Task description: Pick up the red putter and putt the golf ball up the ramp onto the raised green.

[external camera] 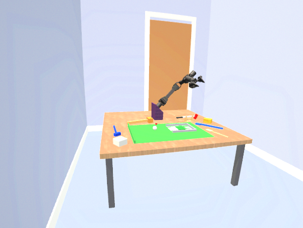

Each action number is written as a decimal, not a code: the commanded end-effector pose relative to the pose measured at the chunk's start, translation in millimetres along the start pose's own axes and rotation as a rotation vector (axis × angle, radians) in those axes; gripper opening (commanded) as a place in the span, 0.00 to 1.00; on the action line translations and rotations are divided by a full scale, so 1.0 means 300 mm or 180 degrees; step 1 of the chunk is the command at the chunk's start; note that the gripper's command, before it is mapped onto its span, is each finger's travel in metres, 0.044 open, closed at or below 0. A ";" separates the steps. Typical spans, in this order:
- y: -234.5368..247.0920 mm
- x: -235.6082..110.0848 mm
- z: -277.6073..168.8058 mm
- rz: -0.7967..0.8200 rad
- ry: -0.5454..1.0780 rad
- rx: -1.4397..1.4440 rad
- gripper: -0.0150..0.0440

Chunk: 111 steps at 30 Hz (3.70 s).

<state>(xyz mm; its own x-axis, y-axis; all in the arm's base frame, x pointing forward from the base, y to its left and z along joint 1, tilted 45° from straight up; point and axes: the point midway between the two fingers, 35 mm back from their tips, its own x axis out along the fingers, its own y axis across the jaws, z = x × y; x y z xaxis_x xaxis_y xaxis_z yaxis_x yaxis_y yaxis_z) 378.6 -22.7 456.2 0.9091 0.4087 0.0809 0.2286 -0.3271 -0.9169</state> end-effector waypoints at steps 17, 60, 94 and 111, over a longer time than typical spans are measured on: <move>0.717 -0.129 0.764 0.2543 -0.1920 0.3348 1.00; 0.840 -0.227 1.156 0.3514 -0.2315 0.4378 1.00; 0.846 -0.211 1.182 0.3480 -0.2343 0.4369 0.25; 0.779 -0.264 0.997 0.3530 -0.2312 0.4329 0.25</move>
<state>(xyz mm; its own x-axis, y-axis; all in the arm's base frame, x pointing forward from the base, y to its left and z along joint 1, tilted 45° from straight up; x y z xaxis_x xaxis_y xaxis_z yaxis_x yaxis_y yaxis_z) 253.7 130.2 106.2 0.0356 0.8554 -0.5168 -0.9963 -0.0099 -0.0850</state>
